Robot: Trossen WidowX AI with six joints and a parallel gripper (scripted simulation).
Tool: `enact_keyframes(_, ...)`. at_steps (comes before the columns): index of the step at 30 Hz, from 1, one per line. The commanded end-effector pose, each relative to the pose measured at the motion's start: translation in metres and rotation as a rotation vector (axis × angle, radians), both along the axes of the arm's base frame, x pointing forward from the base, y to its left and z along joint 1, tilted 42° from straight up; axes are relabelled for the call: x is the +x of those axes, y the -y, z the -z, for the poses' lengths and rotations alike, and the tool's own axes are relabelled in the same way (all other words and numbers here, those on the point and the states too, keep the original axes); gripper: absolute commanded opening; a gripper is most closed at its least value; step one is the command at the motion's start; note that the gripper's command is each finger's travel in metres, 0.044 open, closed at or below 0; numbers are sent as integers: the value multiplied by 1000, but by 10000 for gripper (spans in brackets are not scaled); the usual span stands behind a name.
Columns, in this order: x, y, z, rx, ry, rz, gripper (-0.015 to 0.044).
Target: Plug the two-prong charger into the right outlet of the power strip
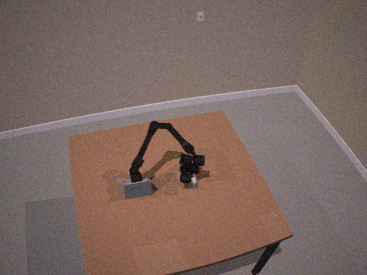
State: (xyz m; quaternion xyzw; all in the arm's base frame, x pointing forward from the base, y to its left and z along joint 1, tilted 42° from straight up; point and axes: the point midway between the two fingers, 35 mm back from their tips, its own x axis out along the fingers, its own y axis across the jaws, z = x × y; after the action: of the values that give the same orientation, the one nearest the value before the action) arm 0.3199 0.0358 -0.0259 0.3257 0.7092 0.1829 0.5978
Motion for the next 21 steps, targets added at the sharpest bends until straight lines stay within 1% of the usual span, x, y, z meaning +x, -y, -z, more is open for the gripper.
enact_keyframes(1, 11, 2, 0, -5, 29, 3, 0)
enact_keyframes(21, 15, 2, 0, -5, 30, 3, 0)
